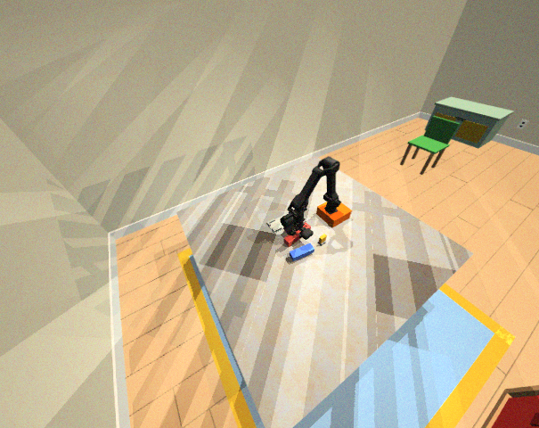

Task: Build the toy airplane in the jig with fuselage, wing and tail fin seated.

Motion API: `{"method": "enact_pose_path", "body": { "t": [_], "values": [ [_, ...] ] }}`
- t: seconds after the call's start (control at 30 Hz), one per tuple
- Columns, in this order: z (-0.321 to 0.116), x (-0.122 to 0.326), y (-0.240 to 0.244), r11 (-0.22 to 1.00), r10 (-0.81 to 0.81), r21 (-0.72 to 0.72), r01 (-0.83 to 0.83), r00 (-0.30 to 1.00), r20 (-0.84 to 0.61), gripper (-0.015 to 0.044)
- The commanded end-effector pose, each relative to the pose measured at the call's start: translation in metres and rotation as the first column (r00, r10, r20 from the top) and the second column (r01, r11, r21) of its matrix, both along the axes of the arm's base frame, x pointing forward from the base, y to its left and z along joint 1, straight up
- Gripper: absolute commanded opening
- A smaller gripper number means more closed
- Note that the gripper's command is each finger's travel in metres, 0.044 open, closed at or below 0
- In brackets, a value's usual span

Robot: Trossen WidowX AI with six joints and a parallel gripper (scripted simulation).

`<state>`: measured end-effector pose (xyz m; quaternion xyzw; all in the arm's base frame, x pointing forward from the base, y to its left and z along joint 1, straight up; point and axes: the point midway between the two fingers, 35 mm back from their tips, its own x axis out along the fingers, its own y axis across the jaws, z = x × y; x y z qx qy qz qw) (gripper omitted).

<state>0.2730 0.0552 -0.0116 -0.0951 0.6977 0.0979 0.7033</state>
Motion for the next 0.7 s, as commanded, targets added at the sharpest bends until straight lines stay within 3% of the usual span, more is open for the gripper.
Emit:
{"method": "enact_pose_path", "body": {
  "t": [0.0,0.67],
  "values": [
    [0.015,0.006,0.001,1.000,0.003,0.003,-0.003,1.000,0.019,0.0000],
    [0.076,0.008,0.001,1.000,-0.001,0.003,0.001,1.000,0.020,0.0000]
  ]
}}
